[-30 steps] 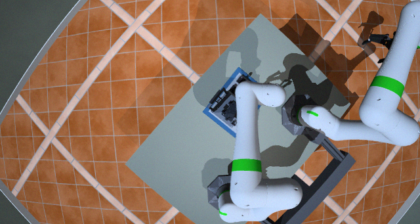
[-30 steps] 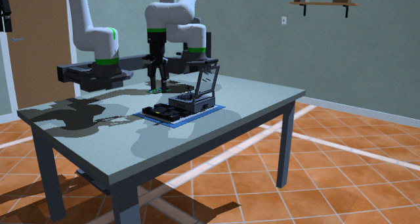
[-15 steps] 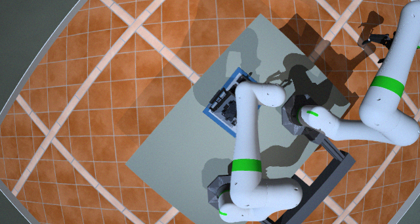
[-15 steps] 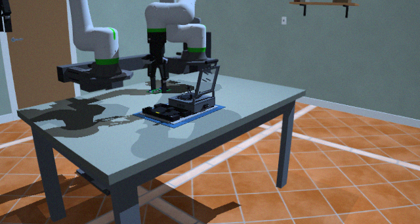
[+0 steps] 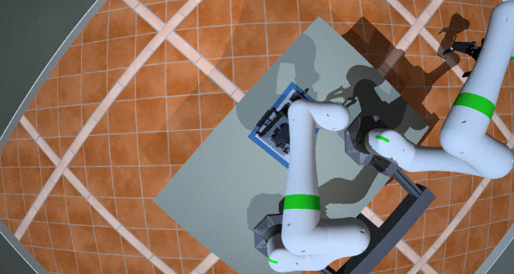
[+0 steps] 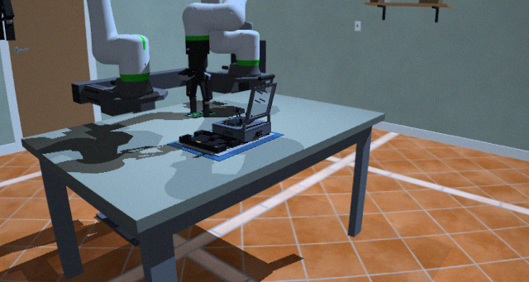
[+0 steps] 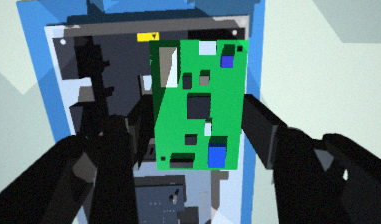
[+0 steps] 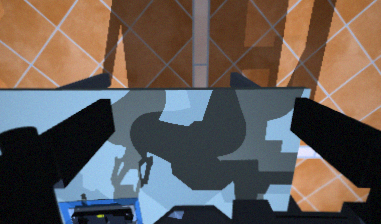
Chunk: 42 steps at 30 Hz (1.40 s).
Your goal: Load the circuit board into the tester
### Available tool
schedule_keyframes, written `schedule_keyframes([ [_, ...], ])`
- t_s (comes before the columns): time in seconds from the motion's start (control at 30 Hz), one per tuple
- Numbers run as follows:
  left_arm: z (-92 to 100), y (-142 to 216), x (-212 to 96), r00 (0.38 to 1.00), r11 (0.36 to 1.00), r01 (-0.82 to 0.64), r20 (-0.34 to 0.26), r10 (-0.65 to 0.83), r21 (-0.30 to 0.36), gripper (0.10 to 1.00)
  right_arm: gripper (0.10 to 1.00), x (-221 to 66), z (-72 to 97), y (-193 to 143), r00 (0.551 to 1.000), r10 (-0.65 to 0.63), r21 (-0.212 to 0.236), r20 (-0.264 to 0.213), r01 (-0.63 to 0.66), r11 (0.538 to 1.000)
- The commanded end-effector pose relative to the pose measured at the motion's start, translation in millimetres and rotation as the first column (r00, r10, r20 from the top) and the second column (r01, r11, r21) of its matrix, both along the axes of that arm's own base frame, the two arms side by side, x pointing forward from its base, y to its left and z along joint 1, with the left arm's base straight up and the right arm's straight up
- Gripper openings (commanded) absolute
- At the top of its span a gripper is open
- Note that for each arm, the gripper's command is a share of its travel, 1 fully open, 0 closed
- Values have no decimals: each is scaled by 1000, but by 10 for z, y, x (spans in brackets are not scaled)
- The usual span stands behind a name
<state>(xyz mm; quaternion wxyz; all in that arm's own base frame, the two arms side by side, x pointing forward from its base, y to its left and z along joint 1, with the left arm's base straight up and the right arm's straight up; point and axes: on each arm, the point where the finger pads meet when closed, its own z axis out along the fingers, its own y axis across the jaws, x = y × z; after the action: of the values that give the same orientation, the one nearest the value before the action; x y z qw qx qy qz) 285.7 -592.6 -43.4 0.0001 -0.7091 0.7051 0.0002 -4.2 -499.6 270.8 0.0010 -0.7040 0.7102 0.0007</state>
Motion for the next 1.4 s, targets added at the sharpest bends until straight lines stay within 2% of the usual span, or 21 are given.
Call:
schedule_keyframes([
  [0.0, 15, -9, 3, 1000, 1000, 21, 1, -21, -3, 510, 1000, -3, 12, -4, 1000, 0, -2, 0, 0, 1000],
  [0.73, 15, -9, 3, 982, 982, 189, 1, -189, -2, 510, 1000, -3, 12, -4, 1000, 0, -2, 0, 0, 1000],
  [1.37, 15, -9, 3, 897, 897, 442, 2, -442, -2, 510, 1000, -3, 12, -4, 1000, 0, -2, 0, 0, 1000],
])
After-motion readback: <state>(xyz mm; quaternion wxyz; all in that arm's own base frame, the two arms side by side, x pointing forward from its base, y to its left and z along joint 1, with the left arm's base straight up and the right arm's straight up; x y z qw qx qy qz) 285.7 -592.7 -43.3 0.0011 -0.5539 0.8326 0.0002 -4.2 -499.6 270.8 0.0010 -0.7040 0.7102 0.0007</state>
